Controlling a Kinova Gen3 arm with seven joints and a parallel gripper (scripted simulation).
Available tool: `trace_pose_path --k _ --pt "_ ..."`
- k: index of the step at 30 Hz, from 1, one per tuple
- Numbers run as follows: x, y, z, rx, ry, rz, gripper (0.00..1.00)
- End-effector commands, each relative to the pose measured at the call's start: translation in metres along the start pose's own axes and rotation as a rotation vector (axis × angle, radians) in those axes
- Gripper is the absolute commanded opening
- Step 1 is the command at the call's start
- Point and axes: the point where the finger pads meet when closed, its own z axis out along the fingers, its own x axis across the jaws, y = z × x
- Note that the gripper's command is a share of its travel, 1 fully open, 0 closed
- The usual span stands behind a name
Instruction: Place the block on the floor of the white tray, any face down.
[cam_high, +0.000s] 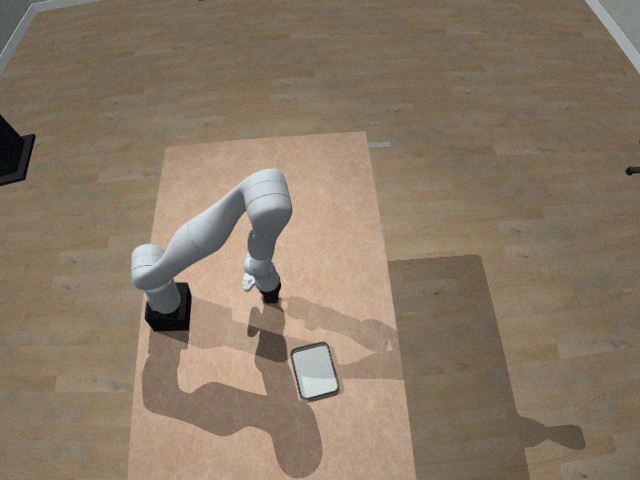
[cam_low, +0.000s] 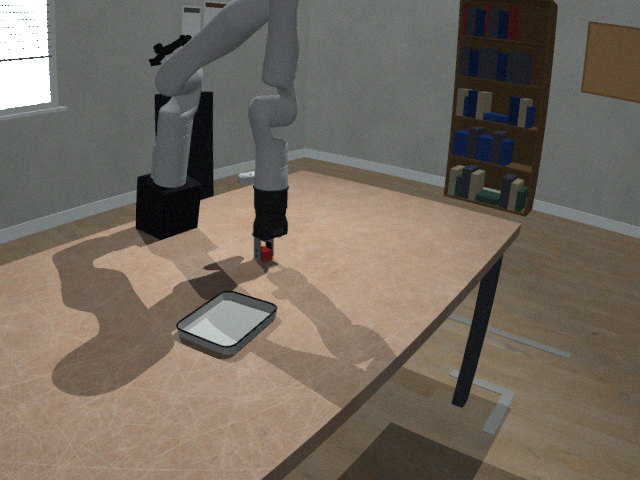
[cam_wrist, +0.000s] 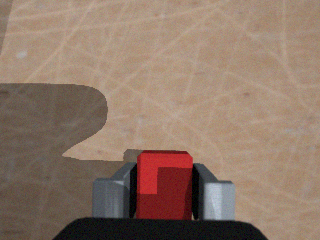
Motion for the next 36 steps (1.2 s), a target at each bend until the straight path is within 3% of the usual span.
trace_pose_path --k 1,36 --pt "0.0001 0.0004 -0.0004 -0.001 0.0 0.0 0.0" --pt "0.0001 0.0004 -0.0078 -0.001 0.0 0.0 0.0"
